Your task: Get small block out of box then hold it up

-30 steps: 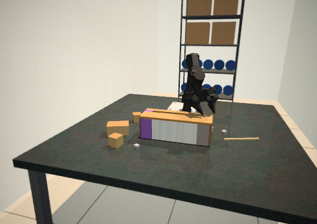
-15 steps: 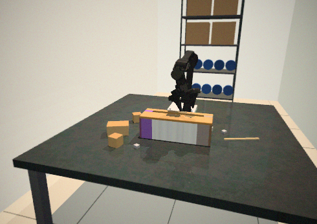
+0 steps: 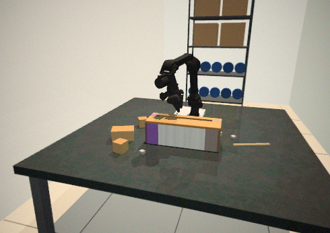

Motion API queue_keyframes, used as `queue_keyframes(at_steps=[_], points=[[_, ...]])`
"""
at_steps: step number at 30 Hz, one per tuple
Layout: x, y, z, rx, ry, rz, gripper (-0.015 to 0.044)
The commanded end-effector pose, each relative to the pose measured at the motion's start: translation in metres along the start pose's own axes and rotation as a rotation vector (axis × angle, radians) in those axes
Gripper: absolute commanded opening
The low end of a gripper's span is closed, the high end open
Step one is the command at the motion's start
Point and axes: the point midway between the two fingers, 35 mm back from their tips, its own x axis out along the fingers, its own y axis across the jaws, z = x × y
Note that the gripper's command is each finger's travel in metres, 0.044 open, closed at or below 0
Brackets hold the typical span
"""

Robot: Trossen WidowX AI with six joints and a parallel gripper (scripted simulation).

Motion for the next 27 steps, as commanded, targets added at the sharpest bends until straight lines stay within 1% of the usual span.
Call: queue_keyframes(at_steps=[1, 7, 27], points=[[-0.002, 0.0, -0.001, 0.036, 0.011, -0.006, 0.04], [0.002, 0.001, 0.0, 0.036, 0.011, -0.005, 0.04], [0.033, 0.003, 0.009, 0.036, 0.011, -0.005, 0.04]])
